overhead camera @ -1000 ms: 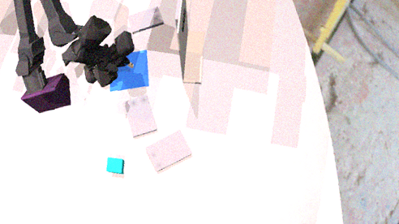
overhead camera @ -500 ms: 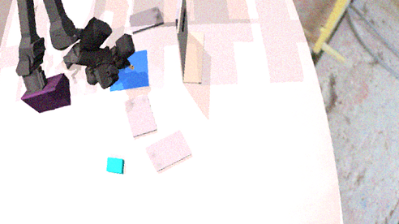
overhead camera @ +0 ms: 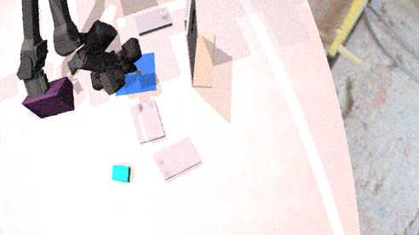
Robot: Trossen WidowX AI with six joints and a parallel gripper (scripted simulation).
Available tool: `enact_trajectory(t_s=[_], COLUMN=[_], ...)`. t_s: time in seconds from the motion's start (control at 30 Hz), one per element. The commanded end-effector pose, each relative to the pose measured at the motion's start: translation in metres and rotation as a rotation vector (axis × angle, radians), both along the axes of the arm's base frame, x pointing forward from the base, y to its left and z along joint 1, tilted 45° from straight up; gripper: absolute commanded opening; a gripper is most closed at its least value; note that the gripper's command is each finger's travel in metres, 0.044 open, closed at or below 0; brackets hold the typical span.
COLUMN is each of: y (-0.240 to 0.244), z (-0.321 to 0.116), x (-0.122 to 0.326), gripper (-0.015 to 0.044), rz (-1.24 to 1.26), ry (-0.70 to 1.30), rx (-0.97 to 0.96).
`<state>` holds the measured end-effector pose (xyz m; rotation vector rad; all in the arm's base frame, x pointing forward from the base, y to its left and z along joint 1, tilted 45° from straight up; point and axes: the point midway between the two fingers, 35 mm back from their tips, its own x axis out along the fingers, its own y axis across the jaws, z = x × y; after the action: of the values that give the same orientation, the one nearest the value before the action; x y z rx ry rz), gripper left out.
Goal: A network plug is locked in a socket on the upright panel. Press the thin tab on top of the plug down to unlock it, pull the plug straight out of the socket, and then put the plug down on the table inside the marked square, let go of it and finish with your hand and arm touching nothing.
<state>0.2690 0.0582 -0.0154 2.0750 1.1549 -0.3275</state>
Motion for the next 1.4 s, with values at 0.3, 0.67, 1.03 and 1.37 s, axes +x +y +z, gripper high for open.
enact_trajectory(t_s=[0.3, 0.67, 1.03, 1.37], y=[0.0054, 0.0050, 0.0041, -0.0018], z=[-0.0041, -0.0032, -0.0026, 0.0015], x=[-0.0010, -0.0009, -0.0014, -0.0054], gripper=[0.0000, 0.0053, 0.0156, 0.0156], rz=[-0.003, -0.001, -0.001, -0.001], ry=[0.004, 0.001, 0.001, 0.003], rx=[0.001, 0.002, 0.001, -0.001])
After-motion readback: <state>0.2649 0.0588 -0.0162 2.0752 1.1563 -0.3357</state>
